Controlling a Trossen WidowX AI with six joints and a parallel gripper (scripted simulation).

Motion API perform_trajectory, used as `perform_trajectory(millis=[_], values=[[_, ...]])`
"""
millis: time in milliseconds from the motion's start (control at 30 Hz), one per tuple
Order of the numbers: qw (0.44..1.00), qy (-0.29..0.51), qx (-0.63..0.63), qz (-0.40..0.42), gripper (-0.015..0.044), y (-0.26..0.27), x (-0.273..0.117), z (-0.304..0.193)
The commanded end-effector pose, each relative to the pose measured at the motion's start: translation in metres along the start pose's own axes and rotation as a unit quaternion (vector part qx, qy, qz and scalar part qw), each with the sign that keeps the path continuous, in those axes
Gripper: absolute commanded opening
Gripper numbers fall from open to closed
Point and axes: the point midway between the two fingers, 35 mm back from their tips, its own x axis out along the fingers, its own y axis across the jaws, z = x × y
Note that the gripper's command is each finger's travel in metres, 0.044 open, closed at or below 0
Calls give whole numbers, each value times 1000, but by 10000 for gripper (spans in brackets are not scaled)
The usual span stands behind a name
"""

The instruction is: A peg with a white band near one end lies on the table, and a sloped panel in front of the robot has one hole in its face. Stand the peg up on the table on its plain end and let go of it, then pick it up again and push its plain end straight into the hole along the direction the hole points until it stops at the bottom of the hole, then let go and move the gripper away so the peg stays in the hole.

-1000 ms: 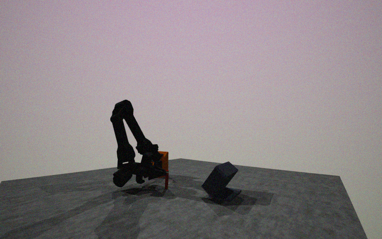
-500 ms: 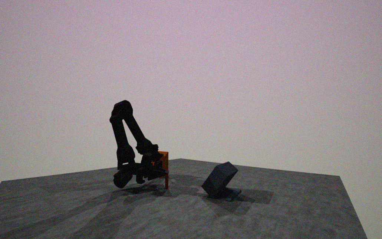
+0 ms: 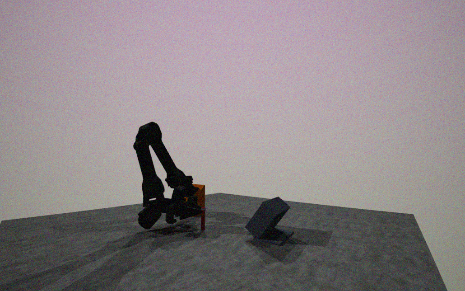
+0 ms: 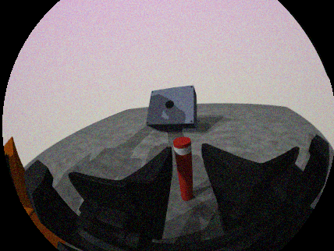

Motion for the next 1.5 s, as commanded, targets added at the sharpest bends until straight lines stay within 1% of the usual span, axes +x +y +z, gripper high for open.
perform_trajectory(millis=[0, 133, 533, 833, 1133, 1467], values=[[1000, 0, 0, 0, 130, 0, 0, 0], [1000, 0, 0, 0, 130, 0, 0, 0], [1000, 0, 0, 0, 440, 0, 0, 0], [1000, 1, 0, 5, 440, -1, 1, 4], [999, 20, -9, 36, 440, -10, 10, 68], [1000, 9, -5, 11, 440, 0, -2, 144]])
